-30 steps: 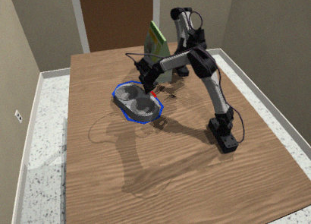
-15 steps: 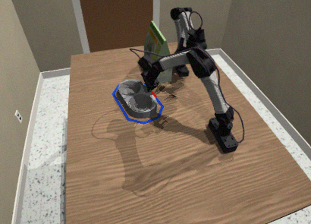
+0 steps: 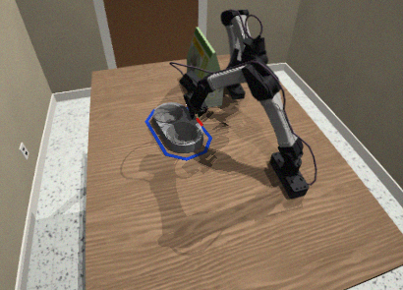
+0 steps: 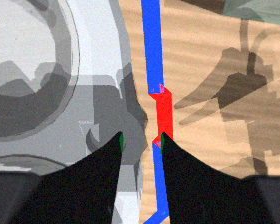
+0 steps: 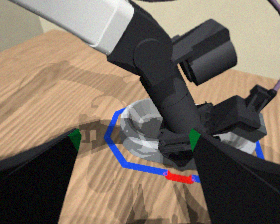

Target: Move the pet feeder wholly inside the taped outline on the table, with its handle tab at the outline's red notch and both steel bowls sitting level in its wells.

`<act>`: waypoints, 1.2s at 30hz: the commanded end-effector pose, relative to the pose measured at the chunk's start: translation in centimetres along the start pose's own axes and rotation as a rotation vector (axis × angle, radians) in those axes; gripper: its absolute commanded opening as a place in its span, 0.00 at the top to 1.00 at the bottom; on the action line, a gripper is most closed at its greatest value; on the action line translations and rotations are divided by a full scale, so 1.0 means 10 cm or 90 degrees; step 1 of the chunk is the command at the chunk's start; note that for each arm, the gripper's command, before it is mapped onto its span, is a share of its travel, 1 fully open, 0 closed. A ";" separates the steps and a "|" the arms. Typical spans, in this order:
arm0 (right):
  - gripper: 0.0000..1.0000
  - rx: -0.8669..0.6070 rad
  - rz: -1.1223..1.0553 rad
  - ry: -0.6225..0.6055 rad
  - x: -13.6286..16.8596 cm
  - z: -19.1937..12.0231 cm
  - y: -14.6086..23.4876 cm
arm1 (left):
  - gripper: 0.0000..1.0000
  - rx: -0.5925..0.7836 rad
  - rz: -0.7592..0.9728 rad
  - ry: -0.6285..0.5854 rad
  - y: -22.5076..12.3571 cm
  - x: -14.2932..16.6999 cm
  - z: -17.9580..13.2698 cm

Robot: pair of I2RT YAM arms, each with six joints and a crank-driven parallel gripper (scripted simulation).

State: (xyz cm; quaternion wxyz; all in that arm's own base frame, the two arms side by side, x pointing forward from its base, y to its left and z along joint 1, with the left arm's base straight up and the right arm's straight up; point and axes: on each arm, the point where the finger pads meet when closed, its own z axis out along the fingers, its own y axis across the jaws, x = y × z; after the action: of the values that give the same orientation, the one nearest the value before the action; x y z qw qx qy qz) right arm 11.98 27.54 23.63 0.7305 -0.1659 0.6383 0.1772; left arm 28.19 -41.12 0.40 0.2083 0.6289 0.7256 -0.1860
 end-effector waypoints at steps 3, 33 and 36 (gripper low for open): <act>0.00 -0.003 0.013 -0.003 -0.04 0.00 0.01 | 0.65 0.007 0.005 -0.008 0.00 -0.02 -0.28; 0.00 -0.003 0.013 -0.003 -0.04 0.00 0.01 | 0.00 -0.229 -0.244 -0.222 0.19 -0.16 -0.62; 0.00 -0.003 0.013 -0.003 -0.04 0.00 0.01 | 0.00 -0.221 -0.239 -0.209 0.15 -0.11 -0.61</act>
State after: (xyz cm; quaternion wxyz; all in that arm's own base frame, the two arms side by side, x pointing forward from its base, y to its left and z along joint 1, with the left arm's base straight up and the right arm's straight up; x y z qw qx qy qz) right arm 11.98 27.54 23.63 0.7305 -0.1659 0.6383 0.1772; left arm 28.54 -37.66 3.84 0.3435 0.4231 0.8189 -0.1799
